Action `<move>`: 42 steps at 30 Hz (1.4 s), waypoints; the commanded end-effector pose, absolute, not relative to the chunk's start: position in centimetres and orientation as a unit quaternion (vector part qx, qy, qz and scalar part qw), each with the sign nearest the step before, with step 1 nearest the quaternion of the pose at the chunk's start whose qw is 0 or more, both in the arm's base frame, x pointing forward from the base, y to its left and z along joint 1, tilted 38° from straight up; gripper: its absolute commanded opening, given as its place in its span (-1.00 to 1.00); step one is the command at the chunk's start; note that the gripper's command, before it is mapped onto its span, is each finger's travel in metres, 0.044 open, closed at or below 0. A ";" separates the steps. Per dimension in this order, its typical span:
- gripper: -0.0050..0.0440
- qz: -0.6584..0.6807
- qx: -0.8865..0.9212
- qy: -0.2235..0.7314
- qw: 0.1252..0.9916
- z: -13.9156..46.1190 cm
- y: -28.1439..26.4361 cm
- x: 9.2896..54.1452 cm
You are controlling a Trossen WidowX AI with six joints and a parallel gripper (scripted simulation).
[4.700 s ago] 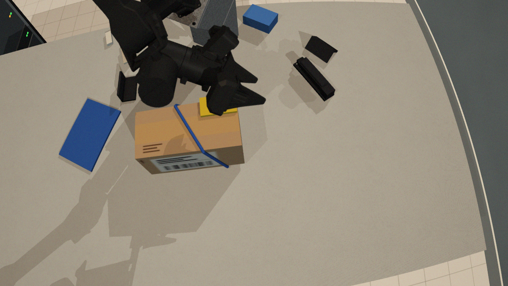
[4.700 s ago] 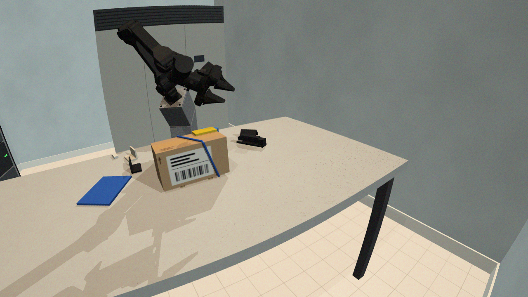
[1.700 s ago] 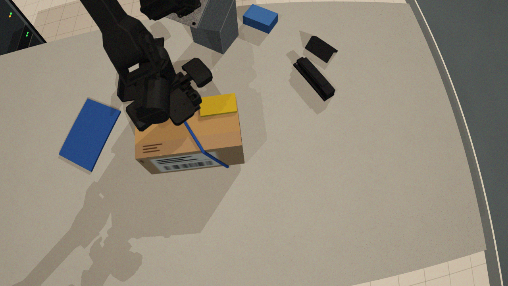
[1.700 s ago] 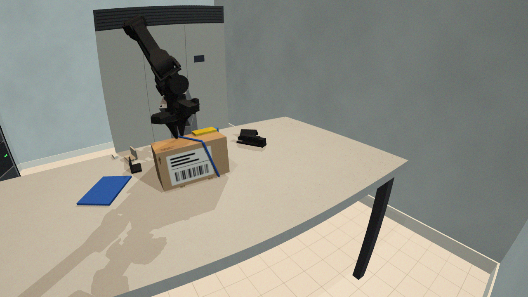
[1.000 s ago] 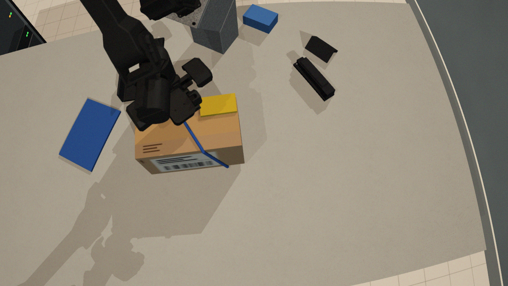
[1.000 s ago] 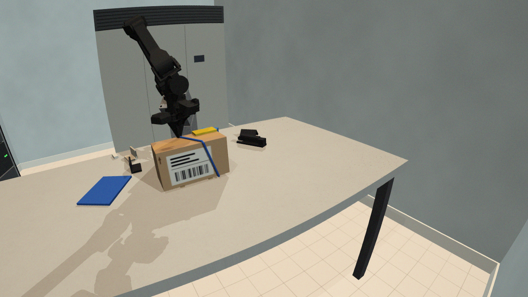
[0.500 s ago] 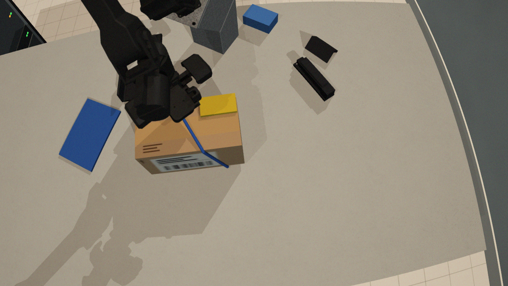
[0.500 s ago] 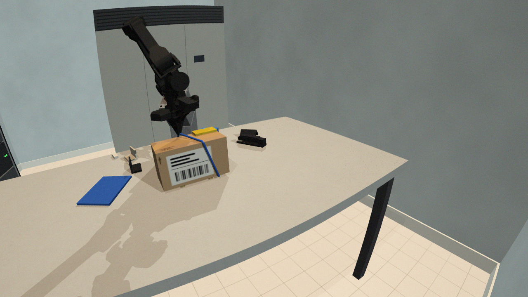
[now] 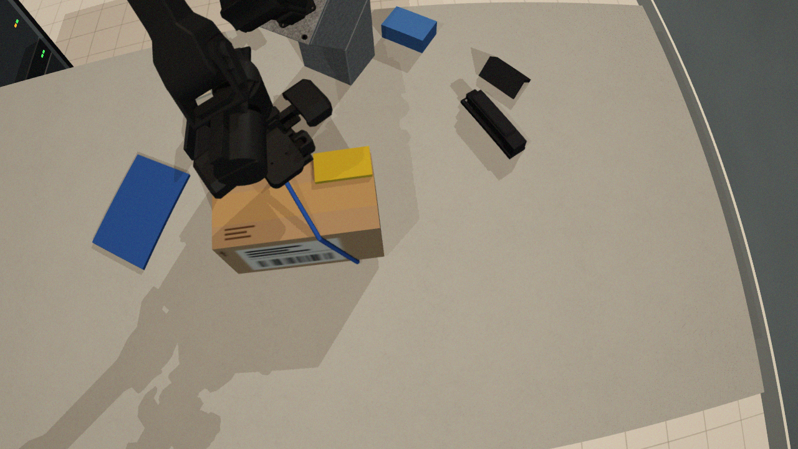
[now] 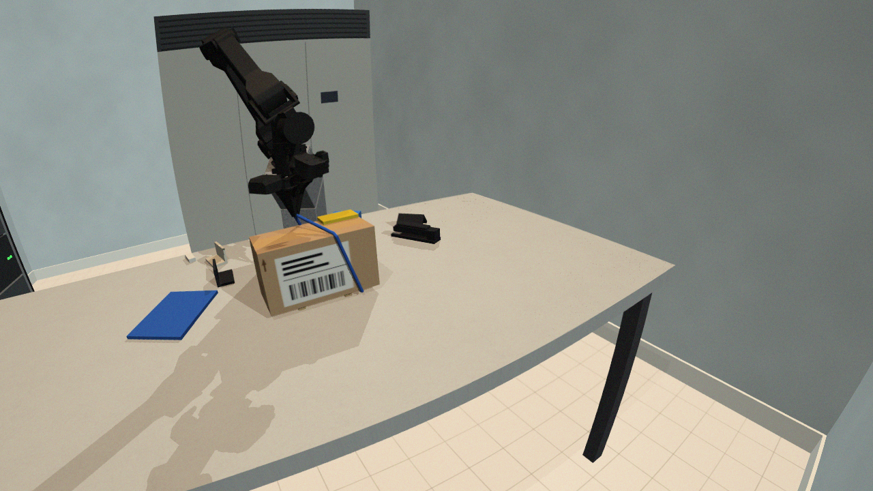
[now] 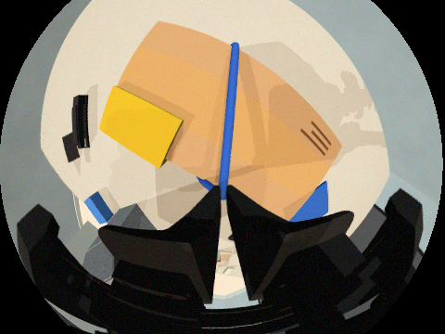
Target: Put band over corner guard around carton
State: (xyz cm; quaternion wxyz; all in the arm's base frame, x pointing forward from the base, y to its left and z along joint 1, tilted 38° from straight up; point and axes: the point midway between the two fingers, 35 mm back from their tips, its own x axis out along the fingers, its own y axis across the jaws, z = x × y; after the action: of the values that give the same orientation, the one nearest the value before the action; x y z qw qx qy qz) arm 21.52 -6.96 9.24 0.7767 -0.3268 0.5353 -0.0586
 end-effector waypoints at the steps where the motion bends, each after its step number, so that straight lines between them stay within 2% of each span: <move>1: -0.80 -0.062 -0.329 0.533 0.777 9.3 -7.0 21.1; 10: -0.80 -0.062 -0.329 0.533 0.777 7.7 -6.9 18.3; 42: -0.80 -0.060 -0.326 0.535 0.777 7.2 -6.5 18.0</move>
State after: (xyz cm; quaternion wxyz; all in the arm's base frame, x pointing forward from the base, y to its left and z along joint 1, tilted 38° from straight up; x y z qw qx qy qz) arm 18.21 -6.61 7.64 0.7832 -0.3284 0.5247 -0.0590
